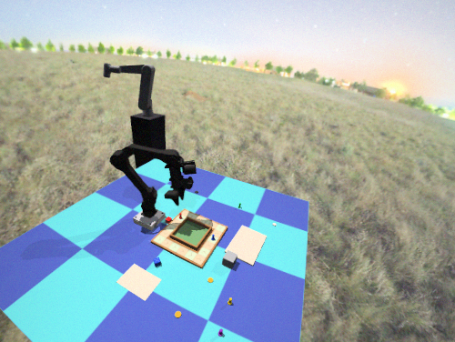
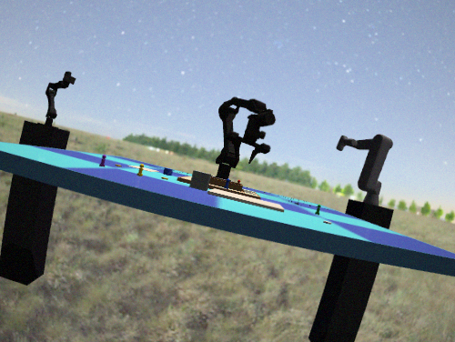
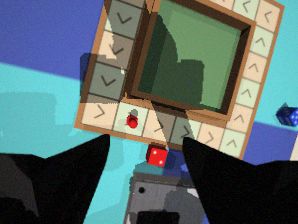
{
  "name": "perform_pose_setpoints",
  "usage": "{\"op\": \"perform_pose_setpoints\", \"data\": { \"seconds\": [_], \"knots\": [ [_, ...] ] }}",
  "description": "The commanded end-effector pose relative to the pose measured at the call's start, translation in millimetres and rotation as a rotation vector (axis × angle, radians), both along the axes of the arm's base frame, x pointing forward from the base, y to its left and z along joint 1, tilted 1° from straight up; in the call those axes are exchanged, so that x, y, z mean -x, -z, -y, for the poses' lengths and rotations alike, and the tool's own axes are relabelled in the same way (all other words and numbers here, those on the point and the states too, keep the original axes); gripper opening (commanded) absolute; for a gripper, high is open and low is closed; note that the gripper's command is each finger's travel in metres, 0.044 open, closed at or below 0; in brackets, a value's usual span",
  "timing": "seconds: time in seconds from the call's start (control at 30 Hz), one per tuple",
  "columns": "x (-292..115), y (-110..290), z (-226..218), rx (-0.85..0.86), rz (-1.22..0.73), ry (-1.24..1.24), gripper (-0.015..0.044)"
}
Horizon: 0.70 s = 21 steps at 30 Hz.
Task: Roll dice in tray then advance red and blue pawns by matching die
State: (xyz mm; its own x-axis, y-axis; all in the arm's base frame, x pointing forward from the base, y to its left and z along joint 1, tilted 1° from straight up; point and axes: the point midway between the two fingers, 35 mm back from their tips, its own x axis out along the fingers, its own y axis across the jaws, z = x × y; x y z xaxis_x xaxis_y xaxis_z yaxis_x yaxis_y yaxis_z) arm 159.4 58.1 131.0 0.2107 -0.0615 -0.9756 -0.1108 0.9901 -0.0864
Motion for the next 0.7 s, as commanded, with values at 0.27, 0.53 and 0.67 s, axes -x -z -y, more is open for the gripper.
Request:
{"op": "perform_pose_setpoints", "data": {
  "seconds": [0.27,0.53,0.67],
  "knots": [
    [44,53,42,-0.104,-0.196,0.211,0.0275],
    [43,70,42,-0.104,-0.196,0.211,0.0275],
    [42,84,42,-0.104,-0.196,0.211,0.0275]
  ]
}}
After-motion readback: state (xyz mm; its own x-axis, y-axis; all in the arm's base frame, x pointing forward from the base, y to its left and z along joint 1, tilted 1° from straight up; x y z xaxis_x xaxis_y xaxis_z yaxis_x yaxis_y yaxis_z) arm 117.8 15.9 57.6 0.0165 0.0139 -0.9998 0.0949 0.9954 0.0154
